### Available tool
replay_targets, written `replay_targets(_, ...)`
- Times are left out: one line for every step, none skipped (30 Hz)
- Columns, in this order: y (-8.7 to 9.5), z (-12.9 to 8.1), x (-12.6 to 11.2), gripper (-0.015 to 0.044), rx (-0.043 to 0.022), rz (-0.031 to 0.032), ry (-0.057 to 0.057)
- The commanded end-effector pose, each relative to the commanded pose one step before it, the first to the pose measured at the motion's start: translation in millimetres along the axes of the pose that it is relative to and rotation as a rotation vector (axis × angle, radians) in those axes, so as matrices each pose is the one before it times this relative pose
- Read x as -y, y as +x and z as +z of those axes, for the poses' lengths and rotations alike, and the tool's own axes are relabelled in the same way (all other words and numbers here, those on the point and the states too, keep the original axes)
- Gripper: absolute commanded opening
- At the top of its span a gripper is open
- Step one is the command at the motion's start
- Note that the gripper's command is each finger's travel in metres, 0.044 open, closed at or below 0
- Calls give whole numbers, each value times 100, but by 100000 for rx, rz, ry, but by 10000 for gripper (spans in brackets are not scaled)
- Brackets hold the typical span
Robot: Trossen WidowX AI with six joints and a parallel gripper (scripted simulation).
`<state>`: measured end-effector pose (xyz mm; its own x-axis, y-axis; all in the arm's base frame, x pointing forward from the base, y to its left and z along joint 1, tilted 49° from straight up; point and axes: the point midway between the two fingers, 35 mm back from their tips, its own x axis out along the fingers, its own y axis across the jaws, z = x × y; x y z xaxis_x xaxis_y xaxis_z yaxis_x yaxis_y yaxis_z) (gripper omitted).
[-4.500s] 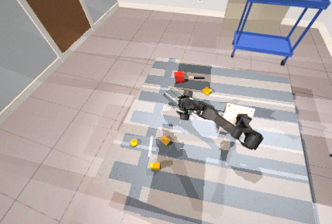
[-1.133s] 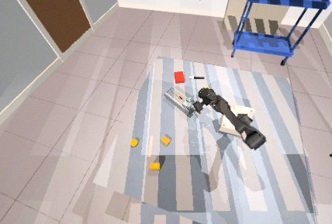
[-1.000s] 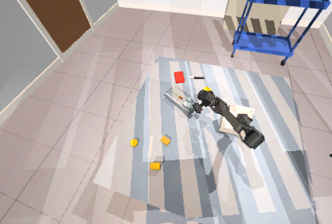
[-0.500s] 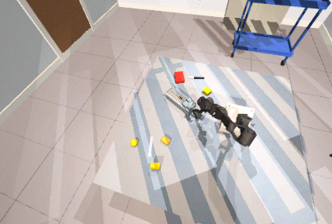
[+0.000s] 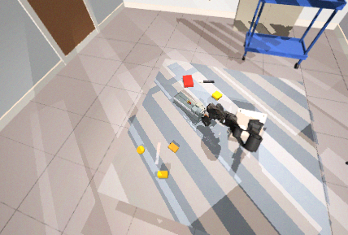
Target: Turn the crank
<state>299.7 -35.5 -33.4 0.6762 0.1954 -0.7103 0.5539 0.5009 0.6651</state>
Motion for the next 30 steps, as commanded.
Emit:
replay_targets(453,-540,264,440,-331,-933,814)
replay_targets(117,-113,-1,440,-8,-6,4)
replay_targets(116,-114,0,440,-8,-4,4)
replay_targets(115,-115,0,440,-7,-2,5)
replay_targets(113,-116,0,440,-6,0,6)
replay_targets(112,-116,0,440,-6,2,6)
replay_targets(111,-118,0,440,-5,4,7)
replay_targets(109,-118,1,440,-4,6,8)
replay_targets(108,-119,1,440,-4,7,8)
replay_targets(107,-120,1,440,-3,9,9)
replay_targets(105,-121,1,440,-3,11,10)
replay_targets(104,-121,2,440,-2,13,10)
replay_targets(103,-122,2,440,-1,15,11)
replay_targets(101,-123,2,440,-1,17,12)
replay_targets(100,-123,2,440,0,19,12)
replay_targets(98,-124,3,440,0,20,13)
replay_targets(97,-125,3,440,1,23,14)
replay_targets(96,-126,3,440,1,24,15)
replay_targets(94,-127,4,440,1,26,15)
replay_targets(93,-127,4,440,2,28,16)
replay_targets(91,-128,4,440,2,30,17)
replay_targets(90,-128,5,440,3,32,18)
replay_targets(88,-128,5,440,3,34,18)
replay_targets(68,-101,4,440,3,28,15)
replay_targets(40,-61,3,440,2,17,9)
replay_targets(0,0,0,440,0,0,0)
replay_targets(0,0,0,414,0,0,0)
replay_targets(0,0,0,388,0,0,0)
replay_targets(0,0,0,361,0,0,0)
replay_targets(0,0,0,335,0,0,0)
